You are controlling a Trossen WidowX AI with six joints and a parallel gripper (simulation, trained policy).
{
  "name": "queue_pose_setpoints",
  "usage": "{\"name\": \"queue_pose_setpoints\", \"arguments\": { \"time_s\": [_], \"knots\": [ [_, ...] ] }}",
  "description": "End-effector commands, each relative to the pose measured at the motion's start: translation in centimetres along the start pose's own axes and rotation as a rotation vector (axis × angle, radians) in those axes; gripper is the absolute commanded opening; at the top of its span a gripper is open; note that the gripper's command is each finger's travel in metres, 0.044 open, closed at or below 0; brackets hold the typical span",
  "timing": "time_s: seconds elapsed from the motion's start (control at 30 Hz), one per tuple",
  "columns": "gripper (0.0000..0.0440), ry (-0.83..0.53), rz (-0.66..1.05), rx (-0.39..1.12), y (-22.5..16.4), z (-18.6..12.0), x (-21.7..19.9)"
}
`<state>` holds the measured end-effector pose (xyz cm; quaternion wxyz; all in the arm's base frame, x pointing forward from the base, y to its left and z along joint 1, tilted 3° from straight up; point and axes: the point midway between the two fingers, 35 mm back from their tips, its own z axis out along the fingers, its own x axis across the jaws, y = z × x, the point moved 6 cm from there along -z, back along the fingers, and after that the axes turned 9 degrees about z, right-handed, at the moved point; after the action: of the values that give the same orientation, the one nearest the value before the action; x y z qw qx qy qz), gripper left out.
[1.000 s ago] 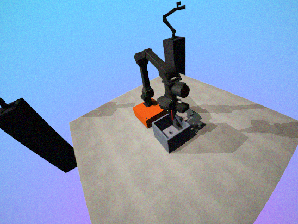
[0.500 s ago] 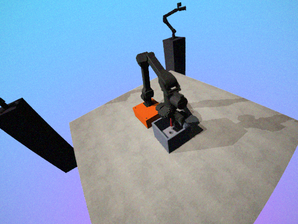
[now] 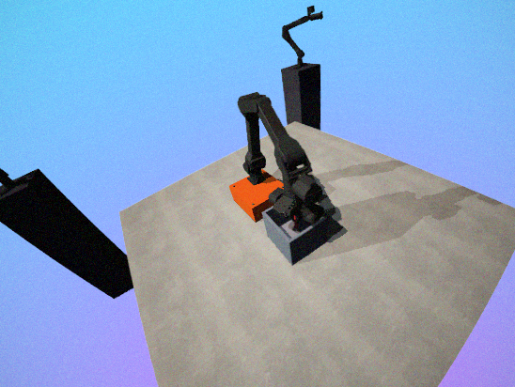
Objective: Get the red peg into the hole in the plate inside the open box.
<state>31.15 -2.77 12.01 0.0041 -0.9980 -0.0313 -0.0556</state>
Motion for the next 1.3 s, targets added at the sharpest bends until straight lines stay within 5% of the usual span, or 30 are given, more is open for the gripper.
{"name": "queue_pose_setpoints", "arguments": {
  "time_s": [0.0,0.13,0.33,1.27],
  "knots": [
    [0.0000,-0.007,-0.012,0.003,0.1,0.7,0.0],
    [0.0011,-0.020,-0.024,-0.005,0.3,1.4,0.1],
    [0.0103,-0.045,-0.042,0.001,0.4,2.1,0.3],
    [0.0213,0.025,0.027,0.280,2.7,-3.2,3.0]
  ]
}}
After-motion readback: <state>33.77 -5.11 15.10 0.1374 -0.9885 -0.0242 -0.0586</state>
